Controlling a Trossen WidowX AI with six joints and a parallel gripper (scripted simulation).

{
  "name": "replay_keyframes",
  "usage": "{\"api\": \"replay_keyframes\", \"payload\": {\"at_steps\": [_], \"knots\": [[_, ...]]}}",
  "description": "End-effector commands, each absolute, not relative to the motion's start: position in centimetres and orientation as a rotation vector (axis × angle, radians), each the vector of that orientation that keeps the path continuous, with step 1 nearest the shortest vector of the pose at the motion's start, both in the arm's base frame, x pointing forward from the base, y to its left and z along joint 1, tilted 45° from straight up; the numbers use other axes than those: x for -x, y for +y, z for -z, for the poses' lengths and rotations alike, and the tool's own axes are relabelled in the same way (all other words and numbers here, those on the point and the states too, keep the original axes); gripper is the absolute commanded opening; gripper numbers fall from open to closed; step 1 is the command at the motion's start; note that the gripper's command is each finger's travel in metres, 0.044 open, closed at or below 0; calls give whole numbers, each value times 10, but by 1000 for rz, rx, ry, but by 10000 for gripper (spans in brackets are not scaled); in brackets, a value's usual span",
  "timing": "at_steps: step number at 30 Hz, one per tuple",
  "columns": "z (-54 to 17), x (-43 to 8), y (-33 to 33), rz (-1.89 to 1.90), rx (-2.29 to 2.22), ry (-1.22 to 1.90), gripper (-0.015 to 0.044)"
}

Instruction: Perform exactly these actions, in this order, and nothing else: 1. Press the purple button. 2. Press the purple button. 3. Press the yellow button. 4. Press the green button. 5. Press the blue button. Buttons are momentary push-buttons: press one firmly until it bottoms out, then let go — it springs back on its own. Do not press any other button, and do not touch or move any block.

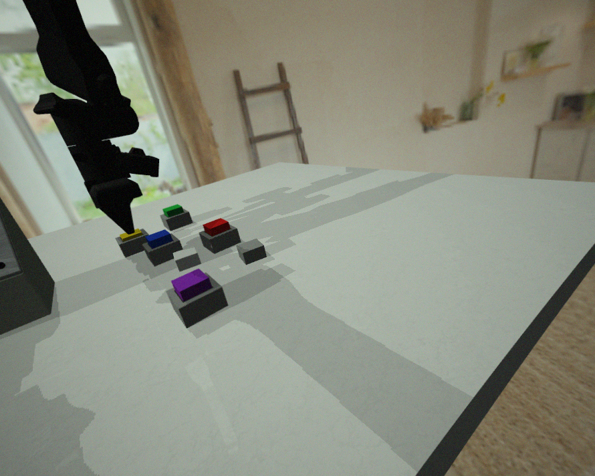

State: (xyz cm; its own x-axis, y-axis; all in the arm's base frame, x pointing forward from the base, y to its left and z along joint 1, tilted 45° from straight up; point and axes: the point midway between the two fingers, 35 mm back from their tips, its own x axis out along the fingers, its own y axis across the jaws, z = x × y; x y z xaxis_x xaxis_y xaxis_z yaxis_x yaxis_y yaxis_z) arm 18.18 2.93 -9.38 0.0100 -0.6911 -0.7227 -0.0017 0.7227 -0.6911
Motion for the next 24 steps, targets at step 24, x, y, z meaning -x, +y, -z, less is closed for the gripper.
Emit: {"api": "replay_keyframes", "payload": {"at_steps": [24], "knots": [[43,-231,122,588,603,1480,20]]}}
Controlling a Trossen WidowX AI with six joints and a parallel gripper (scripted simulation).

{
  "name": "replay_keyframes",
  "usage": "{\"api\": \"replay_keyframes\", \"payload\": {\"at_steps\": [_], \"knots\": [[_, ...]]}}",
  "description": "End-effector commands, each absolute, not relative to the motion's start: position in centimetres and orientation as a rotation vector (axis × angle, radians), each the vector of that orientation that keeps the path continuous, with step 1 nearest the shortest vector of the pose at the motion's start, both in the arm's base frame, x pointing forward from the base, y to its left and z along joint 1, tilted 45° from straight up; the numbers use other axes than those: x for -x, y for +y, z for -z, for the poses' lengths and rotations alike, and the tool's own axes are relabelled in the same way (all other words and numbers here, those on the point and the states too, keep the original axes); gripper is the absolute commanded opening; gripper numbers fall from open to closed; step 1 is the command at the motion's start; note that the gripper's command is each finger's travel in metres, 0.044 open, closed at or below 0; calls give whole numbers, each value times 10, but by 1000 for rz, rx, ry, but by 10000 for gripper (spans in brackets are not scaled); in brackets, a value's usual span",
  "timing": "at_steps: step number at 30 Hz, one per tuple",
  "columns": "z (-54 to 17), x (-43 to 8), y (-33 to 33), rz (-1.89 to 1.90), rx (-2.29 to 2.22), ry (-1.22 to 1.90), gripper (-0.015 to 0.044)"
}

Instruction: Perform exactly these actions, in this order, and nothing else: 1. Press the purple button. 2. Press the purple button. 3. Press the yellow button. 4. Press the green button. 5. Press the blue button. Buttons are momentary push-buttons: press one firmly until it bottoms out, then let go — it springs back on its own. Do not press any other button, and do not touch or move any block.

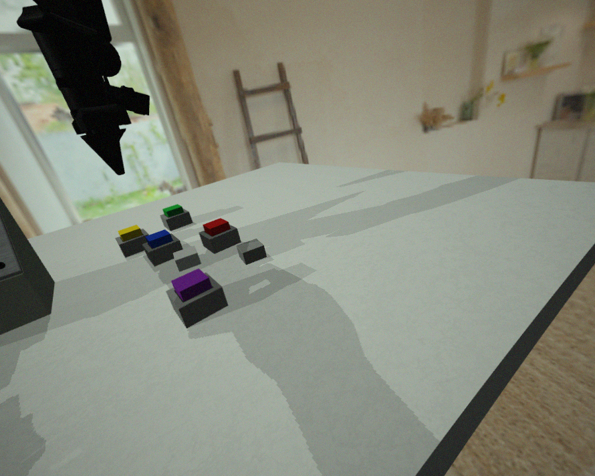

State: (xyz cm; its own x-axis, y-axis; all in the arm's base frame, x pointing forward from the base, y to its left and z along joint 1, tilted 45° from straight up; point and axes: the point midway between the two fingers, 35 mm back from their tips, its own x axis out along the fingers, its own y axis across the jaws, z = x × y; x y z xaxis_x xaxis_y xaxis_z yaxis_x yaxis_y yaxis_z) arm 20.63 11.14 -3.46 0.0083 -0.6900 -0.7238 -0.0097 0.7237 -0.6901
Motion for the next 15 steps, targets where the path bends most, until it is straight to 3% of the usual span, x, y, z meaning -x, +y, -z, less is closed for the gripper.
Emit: {"api": "replay_keyframes", "payload": {"at_steps": [1,5,15], "knots": [[47,-241,126,588,603,1479,20],[61,-271,136,589,602,1477,20],[106,-273,93,591,603,1476,20]]}}
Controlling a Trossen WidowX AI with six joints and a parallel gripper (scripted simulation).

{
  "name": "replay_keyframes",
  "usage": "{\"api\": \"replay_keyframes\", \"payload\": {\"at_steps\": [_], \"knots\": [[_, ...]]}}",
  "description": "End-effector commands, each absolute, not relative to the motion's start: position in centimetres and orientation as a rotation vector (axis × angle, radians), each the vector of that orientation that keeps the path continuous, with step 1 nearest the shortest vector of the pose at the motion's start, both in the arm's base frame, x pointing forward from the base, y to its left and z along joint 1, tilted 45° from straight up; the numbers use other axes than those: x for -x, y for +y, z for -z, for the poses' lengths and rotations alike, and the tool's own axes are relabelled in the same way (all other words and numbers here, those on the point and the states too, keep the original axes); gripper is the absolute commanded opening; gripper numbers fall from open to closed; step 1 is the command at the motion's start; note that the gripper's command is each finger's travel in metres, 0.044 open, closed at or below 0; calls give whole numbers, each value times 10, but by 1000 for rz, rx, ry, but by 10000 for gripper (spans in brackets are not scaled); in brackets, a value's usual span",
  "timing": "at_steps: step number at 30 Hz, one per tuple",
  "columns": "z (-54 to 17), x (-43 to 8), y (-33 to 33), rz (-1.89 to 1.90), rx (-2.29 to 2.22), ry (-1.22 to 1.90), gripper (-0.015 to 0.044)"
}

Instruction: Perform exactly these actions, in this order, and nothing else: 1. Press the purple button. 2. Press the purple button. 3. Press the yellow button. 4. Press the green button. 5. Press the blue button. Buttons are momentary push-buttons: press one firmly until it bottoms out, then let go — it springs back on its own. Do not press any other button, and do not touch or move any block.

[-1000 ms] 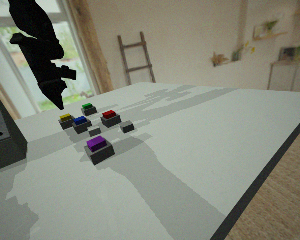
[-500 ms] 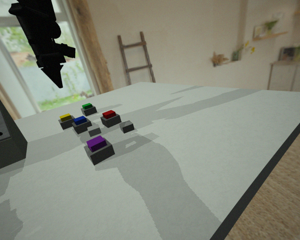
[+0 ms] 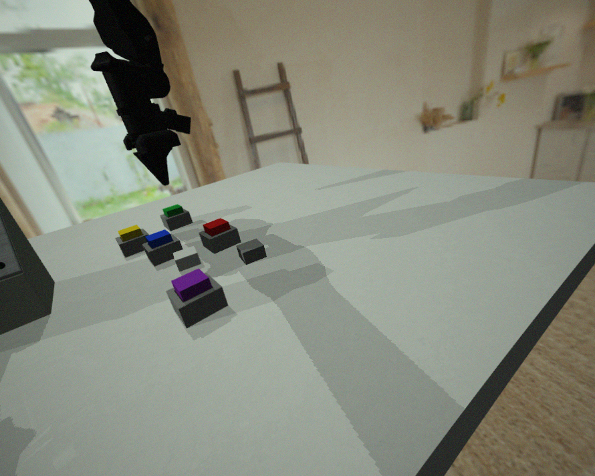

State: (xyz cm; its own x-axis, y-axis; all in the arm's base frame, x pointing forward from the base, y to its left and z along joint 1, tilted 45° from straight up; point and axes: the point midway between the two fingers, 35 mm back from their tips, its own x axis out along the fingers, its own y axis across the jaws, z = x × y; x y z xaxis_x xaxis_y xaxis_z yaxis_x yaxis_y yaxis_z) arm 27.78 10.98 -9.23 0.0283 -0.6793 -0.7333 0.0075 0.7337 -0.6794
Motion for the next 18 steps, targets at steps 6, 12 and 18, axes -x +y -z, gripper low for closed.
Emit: {"api": "replay_keyframes", "payload": {"at_steps": [6,12,18], "knots": [[109,-273,90,591,603,1476,20],[116,-274,83,591,603,1476,20],[123,-274,76,591,604,1476,20]]}}
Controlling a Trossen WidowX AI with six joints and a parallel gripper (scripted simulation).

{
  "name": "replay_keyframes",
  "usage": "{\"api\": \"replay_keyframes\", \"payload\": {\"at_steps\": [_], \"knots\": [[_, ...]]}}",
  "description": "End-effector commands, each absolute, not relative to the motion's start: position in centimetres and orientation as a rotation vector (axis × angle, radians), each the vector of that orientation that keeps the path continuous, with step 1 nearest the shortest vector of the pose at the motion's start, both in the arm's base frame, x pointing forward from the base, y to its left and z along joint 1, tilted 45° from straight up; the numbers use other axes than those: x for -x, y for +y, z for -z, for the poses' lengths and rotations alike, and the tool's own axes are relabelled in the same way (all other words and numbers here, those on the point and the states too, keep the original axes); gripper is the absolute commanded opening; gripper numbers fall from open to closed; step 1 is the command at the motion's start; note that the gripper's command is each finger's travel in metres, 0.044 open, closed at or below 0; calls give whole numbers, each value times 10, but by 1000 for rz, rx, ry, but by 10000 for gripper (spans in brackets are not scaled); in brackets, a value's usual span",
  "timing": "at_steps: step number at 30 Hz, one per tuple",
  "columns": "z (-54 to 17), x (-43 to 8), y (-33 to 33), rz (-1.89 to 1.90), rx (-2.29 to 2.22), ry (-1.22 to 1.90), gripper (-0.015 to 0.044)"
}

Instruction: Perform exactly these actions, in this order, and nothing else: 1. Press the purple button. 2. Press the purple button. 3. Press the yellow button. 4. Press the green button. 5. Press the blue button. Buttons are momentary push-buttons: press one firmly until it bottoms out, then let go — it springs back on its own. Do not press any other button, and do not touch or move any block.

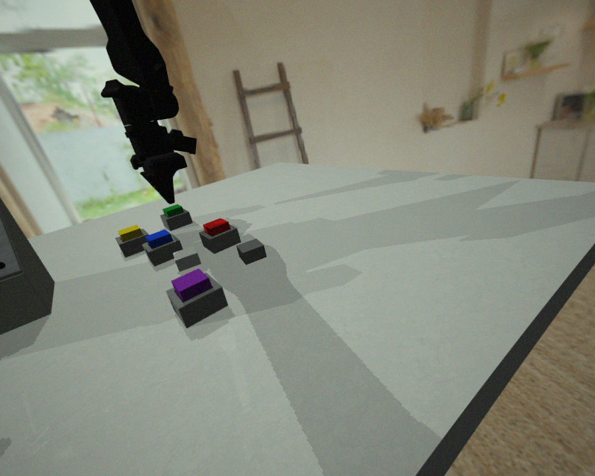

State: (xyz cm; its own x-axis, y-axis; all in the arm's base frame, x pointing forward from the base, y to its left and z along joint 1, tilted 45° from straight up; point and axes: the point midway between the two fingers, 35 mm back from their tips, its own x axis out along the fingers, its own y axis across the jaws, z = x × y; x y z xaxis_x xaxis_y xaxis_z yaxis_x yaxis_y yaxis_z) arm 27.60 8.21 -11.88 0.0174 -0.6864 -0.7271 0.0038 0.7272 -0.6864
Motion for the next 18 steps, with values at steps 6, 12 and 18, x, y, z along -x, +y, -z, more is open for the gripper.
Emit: {"api": "replay_keyframes", "payload": {"at_steps": [6,12,18], "knots": [[130,-274,69,592,604,1475,20],[131,-274,68,592,604,1475,20],[131,-274,68,592,604,1475,20]]}}
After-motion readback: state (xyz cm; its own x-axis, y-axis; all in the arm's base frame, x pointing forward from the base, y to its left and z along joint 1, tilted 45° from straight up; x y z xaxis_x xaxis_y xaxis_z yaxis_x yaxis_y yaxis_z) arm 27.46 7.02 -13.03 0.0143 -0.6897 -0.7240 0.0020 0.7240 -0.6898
